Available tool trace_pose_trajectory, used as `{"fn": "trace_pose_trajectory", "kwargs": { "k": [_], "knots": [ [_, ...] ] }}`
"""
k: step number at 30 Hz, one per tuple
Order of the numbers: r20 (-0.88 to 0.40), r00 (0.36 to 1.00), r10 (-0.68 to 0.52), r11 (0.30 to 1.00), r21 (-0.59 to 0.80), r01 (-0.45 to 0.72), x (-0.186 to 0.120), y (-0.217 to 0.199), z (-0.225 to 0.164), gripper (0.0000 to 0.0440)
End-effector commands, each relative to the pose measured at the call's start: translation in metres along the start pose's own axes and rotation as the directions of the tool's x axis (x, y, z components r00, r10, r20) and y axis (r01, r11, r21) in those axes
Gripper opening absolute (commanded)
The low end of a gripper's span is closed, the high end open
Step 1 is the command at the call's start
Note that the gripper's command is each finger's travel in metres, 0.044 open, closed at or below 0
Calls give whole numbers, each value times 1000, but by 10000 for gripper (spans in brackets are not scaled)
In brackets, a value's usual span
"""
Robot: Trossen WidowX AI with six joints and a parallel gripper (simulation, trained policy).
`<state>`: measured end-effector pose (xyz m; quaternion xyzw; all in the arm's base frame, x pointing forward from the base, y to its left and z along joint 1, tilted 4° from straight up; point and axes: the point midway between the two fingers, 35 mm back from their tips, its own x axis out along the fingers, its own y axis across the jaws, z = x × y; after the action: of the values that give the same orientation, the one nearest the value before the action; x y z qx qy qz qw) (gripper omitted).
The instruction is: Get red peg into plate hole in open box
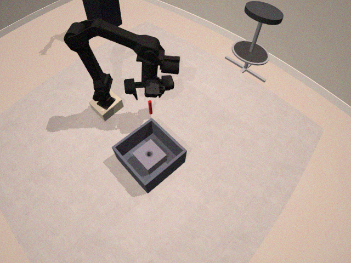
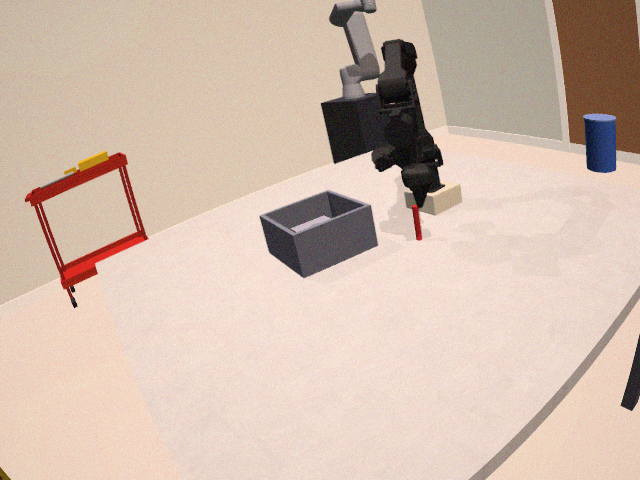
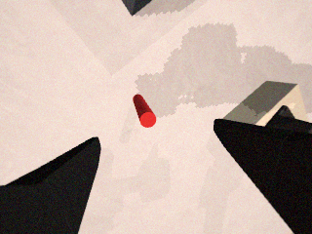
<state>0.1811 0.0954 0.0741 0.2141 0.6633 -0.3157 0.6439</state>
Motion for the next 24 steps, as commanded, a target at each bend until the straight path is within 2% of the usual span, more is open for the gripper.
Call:
{"fn": "trace_pose_trajectory", "kwargs": {
  "k": [1, 12, 14, 24],
  "knots": [
    [11, 1000, -14, 1000, 1, 14, 12, 3, 1, 440],
    [56, 998, -18, 1000, -3, 18, 57, 12, 5, 439],
    [60, 998, -22, 1000, -6, 23, 63, 12, 5, 423],
    [52, 996, -74, 997, -7, 74, 87, 6, 4, 167]
  ]
}}
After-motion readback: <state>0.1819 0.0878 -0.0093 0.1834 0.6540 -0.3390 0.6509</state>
